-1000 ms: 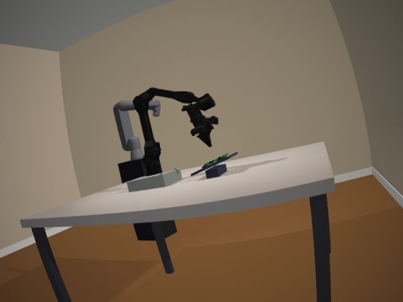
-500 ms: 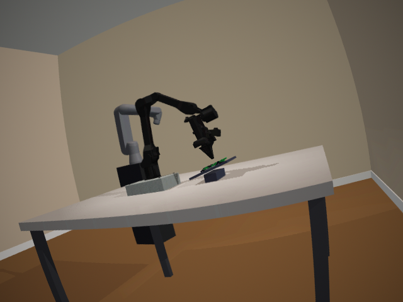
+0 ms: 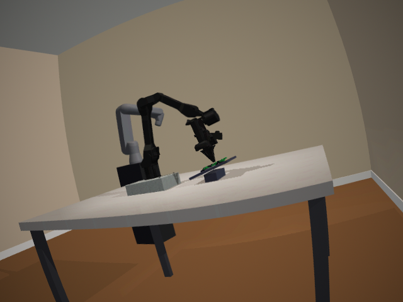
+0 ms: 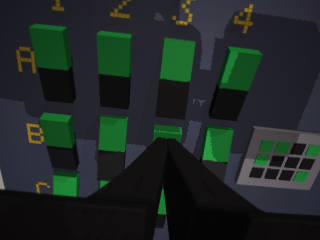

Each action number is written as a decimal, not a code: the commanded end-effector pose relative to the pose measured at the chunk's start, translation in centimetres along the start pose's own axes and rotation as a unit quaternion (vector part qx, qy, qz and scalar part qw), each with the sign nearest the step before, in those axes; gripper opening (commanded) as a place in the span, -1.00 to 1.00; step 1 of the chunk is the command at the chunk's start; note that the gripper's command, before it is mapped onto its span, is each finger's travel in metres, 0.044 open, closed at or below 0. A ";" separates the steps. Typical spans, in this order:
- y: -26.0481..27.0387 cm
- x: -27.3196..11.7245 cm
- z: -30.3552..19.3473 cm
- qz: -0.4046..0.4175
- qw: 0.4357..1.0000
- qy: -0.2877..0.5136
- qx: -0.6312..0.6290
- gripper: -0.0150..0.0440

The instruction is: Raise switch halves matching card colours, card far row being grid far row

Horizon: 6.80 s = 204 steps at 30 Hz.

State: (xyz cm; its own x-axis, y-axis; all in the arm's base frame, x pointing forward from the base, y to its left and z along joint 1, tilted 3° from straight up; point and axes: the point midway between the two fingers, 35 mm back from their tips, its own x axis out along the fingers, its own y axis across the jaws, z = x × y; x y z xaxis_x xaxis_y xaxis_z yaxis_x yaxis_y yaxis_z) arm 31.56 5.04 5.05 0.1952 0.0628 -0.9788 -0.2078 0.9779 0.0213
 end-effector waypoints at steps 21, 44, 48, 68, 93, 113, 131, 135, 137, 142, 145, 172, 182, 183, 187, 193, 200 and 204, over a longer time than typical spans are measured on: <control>-0.1 0.3 -0.1 -0.002 1.000 0.001 0.003 -0.49; -0.1 0.6 -0.1 -0.002 1.000 0.001 0.003 -0.49; -0.1 0.6 -0.1 -0.002 1.000 0.001 0.003 -0.49; 0.0 -5.5 -0.2 -0.002 1.000 -0.011 0.002 -0.49; 0.0 -1.1 -4.1 -0.002 1.000 0.003 0.003 -0.49; 0.0 0.3 -4.1 -0.002 1.000 0.003 0.003 -0.49; 0.0 0.4 -4.1 -0.002 1.000 0.003 0.003 -0.49; 0.0 0.4 -4.1 -0.002 1.000 0.003 0.003 -0.49; 0.0 0.5 -4.1 -0.002 1.000 0.003 0.003 -0.49; 0.0 0.5 -4.1 -0.002 1.000 0.003 0.003 -0.49; 0.0 0.6 -4.1 -0.002 1.000 0.003 0.003 -0.49; 0.0 0.6 -4.0 -0.001 1.000 0.002 0.001 -0.49; 0.0 -5.7 -4.1 -0.002 1.000 -0.010 0.003 -0.49; 0.3 -5.8 -3.6 -0.002 1.000 -0.010 0.003 -0.49; 1.3 -6.4 -1.2 -0.001 1.000 -0.011 0.003 -0.49; 1.3 -6.4 -1.2 -0.001 1.000 -0.011 0.003 -0.49; 1.3 -6.4 -1.2 -0.001 1.000 -0.011 0.003 -0.49; 1.3 -6.4 -1.2 -0.001 1.000 -0.011 0.003 -0.49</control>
State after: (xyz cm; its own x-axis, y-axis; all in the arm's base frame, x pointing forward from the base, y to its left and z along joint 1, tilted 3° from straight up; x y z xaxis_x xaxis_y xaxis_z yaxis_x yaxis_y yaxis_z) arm 28.89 5.74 11.08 0.2180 0.0683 -0.9736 -0.2078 0.9779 0.0221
